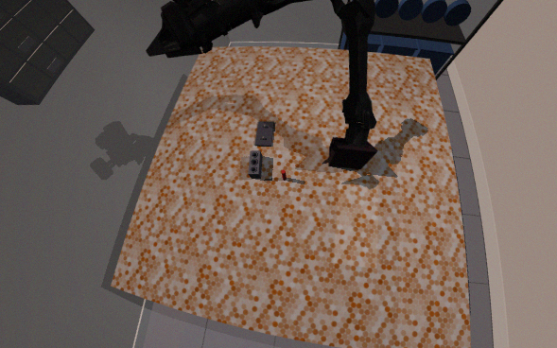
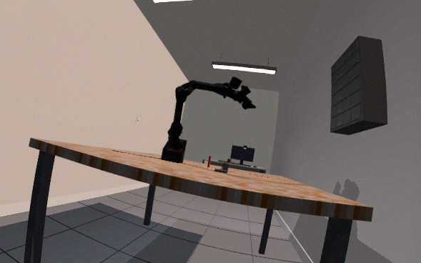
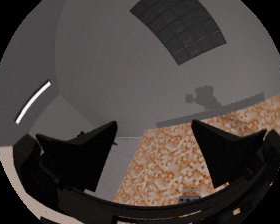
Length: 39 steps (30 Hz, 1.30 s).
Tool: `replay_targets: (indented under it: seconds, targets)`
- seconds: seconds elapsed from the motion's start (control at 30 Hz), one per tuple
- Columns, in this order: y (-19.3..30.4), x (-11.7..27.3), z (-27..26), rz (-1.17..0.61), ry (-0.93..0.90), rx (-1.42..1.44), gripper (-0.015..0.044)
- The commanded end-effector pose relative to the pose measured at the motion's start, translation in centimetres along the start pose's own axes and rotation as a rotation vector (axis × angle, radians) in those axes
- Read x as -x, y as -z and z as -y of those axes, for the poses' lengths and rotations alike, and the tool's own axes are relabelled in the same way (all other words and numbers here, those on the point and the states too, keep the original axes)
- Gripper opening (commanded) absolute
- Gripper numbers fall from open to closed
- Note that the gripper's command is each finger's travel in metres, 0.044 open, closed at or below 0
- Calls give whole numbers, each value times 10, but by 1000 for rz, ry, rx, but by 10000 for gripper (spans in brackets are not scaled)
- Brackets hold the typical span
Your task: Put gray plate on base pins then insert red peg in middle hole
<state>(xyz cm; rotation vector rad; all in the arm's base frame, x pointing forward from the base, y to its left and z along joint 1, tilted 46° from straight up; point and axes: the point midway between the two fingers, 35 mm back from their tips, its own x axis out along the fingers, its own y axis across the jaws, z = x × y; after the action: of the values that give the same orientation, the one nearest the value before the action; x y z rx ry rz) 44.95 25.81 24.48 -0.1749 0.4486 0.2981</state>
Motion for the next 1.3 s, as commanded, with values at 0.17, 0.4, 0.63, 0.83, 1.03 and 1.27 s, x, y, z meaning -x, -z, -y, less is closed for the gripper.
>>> replay_targets:
  seconds: [0.17,0.4,0.63,0.83,1.03,1.27]
  targets:
    - [133,-42,35,-391,353,-544,440]
    - [216,-40,62,-523,719,-823,440]
    - [287,-22,88,-495,1172,-1022,440]
    - [316,4,114,-361,1457,-1088,440]
    - [317,3,112,-361,1458,-1088,440]
    - [328,-3,115,-361,1458,-1088,440]
